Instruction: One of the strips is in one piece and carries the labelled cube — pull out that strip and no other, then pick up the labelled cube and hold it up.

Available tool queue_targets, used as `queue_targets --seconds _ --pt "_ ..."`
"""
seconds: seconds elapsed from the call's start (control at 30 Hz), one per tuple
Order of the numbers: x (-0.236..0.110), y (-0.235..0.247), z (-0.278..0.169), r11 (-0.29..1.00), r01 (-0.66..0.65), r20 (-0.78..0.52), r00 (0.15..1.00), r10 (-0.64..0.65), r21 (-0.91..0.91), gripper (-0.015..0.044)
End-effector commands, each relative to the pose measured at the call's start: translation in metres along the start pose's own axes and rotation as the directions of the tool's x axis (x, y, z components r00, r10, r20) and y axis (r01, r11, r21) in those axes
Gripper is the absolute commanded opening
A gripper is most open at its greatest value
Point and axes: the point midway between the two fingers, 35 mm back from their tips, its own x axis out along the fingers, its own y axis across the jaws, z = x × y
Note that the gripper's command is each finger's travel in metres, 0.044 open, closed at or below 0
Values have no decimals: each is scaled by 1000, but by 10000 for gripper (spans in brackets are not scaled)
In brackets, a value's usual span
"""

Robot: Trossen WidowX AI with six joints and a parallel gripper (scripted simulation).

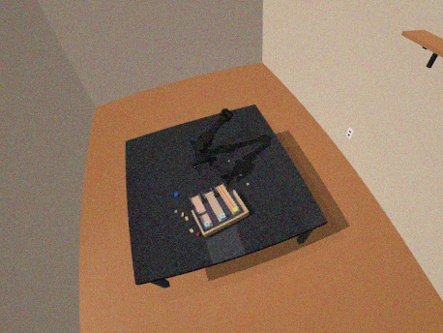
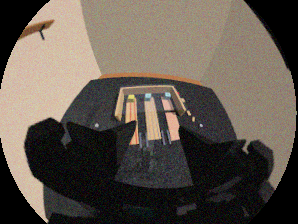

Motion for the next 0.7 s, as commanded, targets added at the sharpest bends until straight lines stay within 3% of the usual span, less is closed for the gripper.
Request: queue_targets --seconds 0.0,0.3,0.57,0.67 --pt "20 -5 6 999 9 -109 994 -13 -30 242" --pt "79 -11 -3 993 -38 -477 878 -19 -109 6" --pt "118 -6 -32 976 -164 -757 653 -2 -144 0" --pt "121 -5 -35 974 -178 -777 630 0 -144 0"
